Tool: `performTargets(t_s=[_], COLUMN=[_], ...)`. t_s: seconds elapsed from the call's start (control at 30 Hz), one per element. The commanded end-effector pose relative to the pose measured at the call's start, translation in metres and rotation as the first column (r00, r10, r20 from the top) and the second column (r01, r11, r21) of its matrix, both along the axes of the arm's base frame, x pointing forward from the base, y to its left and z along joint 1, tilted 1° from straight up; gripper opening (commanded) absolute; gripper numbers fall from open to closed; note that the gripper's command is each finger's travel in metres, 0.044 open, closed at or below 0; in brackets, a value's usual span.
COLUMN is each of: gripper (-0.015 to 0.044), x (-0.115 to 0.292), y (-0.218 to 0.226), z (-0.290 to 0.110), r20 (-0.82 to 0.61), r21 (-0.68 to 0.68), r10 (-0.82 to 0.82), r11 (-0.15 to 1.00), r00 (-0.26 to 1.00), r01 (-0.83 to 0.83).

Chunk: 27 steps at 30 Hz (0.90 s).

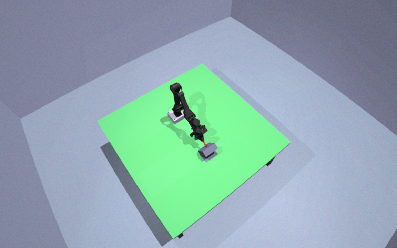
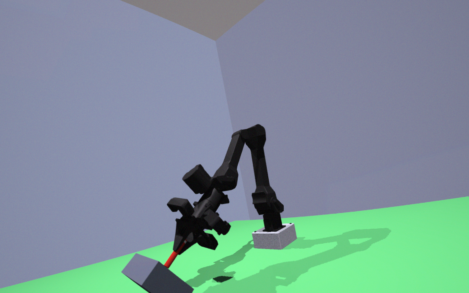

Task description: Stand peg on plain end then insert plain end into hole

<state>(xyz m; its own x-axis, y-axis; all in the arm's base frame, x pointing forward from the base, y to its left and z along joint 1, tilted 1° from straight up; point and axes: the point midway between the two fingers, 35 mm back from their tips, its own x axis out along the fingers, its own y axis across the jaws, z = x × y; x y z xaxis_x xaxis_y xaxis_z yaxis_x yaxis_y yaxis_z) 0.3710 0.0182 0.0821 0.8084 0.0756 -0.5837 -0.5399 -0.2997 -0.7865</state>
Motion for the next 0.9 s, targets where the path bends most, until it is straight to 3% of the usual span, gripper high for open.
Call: performTargets(t_s=[0.0, 0.87], gripper=[0.0000, 0.0000], x=[-0.0008, 0.0059], y=[0.0000, -0.0002], z=[0.0009, -0.0036], r20=[0.001, 0.002], r21=[0.000, 0.000], r10=[0.000, 0.000], r11=[1.000, 1.000], r00=[1.000, 1.000], r01=[0.000, 0.000])
